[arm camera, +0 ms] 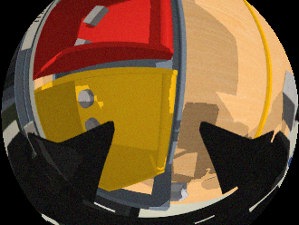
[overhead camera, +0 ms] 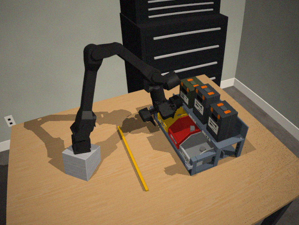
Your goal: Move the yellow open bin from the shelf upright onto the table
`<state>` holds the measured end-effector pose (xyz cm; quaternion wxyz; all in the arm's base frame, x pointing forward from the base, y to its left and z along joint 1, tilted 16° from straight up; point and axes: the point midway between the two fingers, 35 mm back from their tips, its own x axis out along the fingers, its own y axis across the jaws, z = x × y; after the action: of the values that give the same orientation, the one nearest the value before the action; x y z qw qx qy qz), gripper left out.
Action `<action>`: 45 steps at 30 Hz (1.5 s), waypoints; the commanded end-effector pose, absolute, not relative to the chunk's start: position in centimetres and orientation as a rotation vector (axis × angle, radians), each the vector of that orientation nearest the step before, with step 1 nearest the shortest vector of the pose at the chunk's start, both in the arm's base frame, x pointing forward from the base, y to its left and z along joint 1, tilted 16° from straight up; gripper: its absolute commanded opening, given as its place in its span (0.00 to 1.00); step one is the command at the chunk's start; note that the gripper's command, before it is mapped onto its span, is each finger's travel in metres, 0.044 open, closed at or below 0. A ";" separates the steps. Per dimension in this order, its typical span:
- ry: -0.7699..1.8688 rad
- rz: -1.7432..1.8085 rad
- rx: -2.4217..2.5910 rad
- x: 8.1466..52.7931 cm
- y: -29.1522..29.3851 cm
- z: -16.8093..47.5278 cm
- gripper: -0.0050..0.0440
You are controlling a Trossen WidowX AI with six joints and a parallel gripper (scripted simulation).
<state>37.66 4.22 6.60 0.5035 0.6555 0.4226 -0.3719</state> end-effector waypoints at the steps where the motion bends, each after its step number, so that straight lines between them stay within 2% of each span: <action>1: 0.999 -0.874 1.594 38.0 4.2 7.7 0.97; 12: 0.999 -0.874 1.594 38.0 4.2 7.7 0.97; 13: 1.001 -0.873 1.593 38.0 4.2 7.6 0.10; 45: 1.002 -0.874 1.592 38.0 4.2 7.6 0.10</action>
<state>37.64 4.22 6.63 0.5032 0.6552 0.4229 -0.3723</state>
